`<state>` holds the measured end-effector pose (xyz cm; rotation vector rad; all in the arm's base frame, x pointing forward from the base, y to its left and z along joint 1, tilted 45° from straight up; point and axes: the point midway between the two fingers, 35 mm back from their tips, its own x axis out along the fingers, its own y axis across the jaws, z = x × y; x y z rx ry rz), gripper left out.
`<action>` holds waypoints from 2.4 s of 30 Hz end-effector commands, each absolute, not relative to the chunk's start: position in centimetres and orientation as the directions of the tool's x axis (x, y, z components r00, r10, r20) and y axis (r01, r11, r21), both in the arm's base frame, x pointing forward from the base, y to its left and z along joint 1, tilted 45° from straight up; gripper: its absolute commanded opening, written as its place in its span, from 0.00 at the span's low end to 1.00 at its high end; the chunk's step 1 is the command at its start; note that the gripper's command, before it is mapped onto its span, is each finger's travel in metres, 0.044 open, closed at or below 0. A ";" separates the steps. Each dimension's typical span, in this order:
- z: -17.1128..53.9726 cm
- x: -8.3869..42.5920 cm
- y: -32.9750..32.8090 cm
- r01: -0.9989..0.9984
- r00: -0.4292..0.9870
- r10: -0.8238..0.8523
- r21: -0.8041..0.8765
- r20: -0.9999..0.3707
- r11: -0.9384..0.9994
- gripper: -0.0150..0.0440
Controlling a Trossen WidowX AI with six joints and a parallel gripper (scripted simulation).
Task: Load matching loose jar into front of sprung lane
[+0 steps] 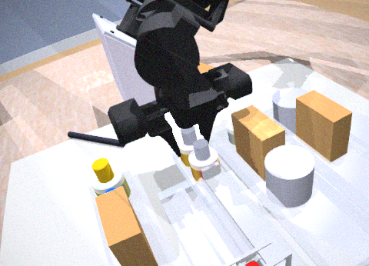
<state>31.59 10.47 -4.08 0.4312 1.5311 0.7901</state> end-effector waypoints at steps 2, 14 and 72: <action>-4.0 31.7 10.6 -0.189 -0.127 0.695 0.705 -0.708 0.684 0.25; -4.0 31.5 10.6 -0.189 -0.127 0.695 0.705 -0.708 0.684 0.25; -2.9 28.4 8.0 -0.187 -0.128 0.693 0.703 -0.710 0.686 0.74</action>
